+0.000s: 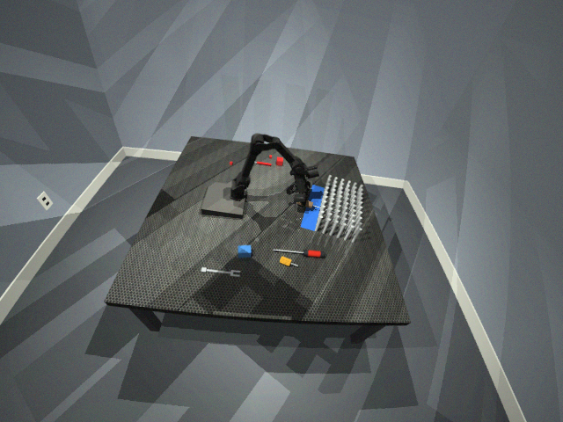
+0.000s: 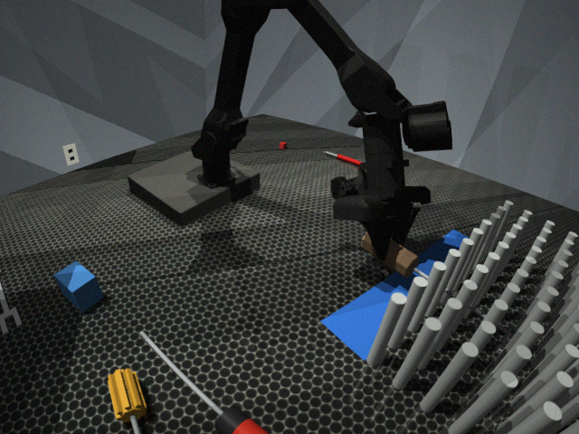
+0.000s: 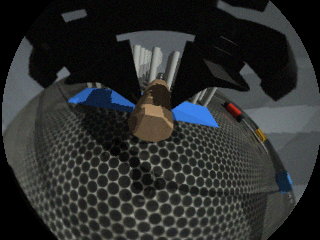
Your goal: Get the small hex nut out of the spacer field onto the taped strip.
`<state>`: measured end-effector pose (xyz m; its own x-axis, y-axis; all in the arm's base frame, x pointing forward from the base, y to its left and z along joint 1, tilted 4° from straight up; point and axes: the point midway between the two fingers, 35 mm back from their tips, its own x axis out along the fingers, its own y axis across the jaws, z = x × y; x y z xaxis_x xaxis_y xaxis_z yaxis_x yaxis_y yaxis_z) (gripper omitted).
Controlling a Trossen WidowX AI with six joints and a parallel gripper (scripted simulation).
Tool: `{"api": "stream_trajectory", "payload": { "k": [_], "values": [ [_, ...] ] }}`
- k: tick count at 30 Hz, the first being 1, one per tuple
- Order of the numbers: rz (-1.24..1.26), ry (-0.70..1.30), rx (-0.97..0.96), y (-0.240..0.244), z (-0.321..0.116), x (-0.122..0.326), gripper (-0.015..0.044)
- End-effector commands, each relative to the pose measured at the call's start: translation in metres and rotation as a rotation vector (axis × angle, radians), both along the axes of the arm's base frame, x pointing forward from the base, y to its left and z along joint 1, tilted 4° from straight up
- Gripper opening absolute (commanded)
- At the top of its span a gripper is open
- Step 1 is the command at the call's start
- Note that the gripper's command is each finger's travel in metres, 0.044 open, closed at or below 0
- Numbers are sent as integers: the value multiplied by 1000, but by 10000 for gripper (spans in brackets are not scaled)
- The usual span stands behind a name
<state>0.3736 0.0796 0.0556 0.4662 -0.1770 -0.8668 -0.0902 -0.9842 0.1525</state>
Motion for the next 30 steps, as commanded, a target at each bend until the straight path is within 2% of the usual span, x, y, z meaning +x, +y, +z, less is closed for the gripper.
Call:
{"api": "stream_trajectory", "payload": {
  "k": [1, 30],
  "values": [
    [4, -6, 3, 1, 2, 4, 0],
    [4, -6, 3, 0, -17, 4, 0]
  ]
}}
